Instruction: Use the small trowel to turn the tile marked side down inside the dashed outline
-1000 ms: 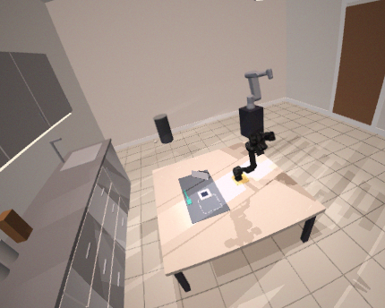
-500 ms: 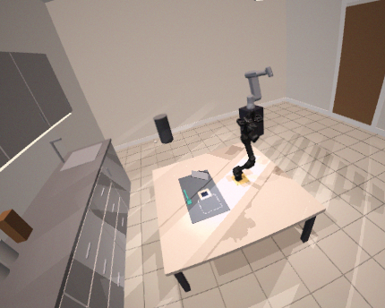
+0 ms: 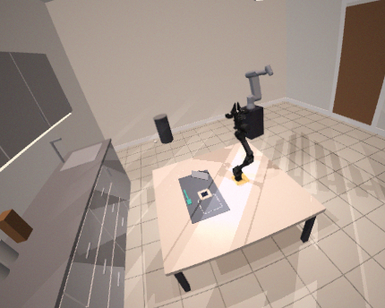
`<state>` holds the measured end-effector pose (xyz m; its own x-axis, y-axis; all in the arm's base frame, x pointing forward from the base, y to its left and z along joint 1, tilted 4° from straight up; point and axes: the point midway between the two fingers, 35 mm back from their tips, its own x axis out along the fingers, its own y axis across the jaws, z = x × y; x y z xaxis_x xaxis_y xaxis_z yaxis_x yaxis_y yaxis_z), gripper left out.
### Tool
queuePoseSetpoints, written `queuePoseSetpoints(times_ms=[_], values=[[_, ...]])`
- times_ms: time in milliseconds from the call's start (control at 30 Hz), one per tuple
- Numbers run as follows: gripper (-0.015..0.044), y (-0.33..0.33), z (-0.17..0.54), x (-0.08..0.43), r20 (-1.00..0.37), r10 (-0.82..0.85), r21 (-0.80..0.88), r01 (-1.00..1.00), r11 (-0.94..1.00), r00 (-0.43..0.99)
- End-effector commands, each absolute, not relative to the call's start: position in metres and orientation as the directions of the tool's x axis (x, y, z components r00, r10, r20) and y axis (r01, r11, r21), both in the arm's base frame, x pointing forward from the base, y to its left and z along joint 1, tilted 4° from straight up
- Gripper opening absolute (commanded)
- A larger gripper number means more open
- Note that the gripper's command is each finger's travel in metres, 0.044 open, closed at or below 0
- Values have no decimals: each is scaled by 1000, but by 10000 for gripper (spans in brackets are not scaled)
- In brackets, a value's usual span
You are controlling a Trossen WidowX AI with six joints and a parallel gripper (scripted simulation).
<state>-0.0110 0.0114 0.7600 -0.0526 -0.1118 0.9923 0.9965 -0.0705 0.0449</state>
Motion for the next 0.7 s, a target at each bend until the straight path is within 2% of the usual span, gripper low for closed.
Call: queuePoseSetpoints(times_ms=[0,367,667], values=[[100,-19,756,-9,981,-190,41,998,-48,-49],[100,-115,734,17,906,-421,11,994,105,34],[100,-205,690,49,748,-651,-23,985,172,131]])
